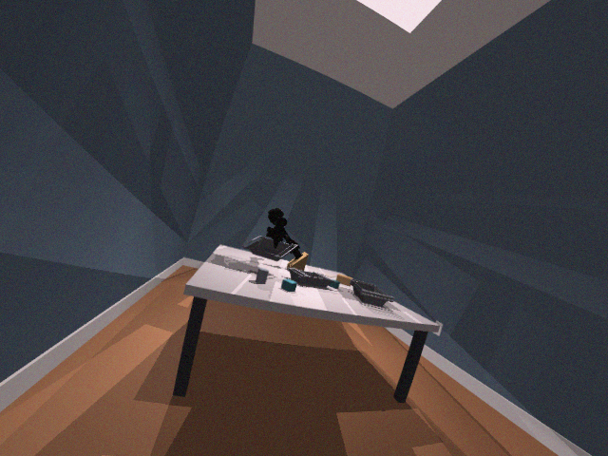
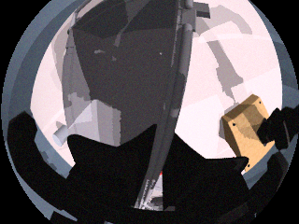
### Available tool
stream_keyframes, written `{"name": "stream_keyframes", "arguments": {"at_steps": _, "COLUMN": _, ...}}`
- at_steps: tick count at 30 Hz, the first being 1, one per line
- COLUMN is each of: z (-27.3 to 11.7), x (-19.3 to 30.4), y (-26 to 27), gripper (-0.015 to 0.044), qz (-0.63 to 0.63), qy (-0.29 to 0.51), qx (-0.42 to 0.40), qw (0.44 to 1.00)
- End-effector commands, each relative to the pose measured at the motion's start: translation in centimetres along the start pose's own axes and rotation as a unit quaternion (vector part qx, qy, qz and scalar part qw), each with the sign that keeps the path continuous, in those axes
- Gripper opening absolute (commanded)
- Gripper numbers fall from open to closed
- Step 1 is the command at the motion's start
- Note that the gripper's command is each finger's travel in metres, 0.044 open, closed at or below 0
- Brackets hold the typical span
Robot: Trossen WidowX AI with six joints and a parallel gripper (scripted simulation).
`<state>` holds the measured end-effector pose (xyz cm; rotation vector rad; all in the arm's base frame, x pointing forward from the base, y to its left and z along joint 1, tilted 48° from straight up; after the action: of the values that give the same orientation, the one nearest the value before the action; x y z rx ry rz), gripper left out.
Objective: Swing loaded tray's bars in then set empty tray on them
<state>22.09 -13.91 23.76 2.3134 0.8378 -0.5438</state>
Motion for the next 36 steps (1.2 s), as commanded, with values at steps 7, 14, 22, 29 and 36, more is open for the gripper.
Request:
{"name": "stream_keyframes", "arguments": {"at_steps": 7, "z": -0.8, "x": 4.3, "y": 0.5, "gripper": 0.0000, "qz": -0.089, "qy": 0.009, "qx": -0.007, "qw": 0.996}}
{"name": "stream_keyframes", "arguments": {"at_steps": 14, "z": -1.0, "x": 7.2, "y": 0.2, "gripper": 0.0000, "qz": -0.148, "qy": 0.009, "qx": -0.006, "qw": 0.989}}
{"name": "stream_keyframes", "arguments": {"at_steps": 22, "z": -1.1, "x": 10.6, "y": -0.4, "gripper": 0.0000, "qz": -0.215, "qy": 0.006, "qx": -0.006, "qw": 0.977}}
{"name": "stream_keyframes", "arguments": {"at_steps": 29, "z": -1.3, "x": 13.4, "y": -1.2, "gripper": 0.0000, "qz": -0.272, "qy": 0.002, "qx": -0.006, "qw": 0.962}}
{"name": "stream_keyframes", "arguments": {"at_steps": 36, "z": -1.4, "x": 16.3, "y": -2.4, "gripper": 0.0000, "qz": -0.328, "qy": -0.003, "qx": -0.007, "qw": 0.945}}
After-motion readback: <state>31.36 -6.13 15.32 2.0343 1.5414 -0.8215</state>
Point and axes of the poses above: the point midway between the two fingers, 35 mm back from their tips, its own z axis out along the fingers, its own y axis across the jaws, x = y × z, the point moved 2 cm from there along -z, back along the fingers, and after that the axes turned 4 degrees about -z, right-handed, at the moved point
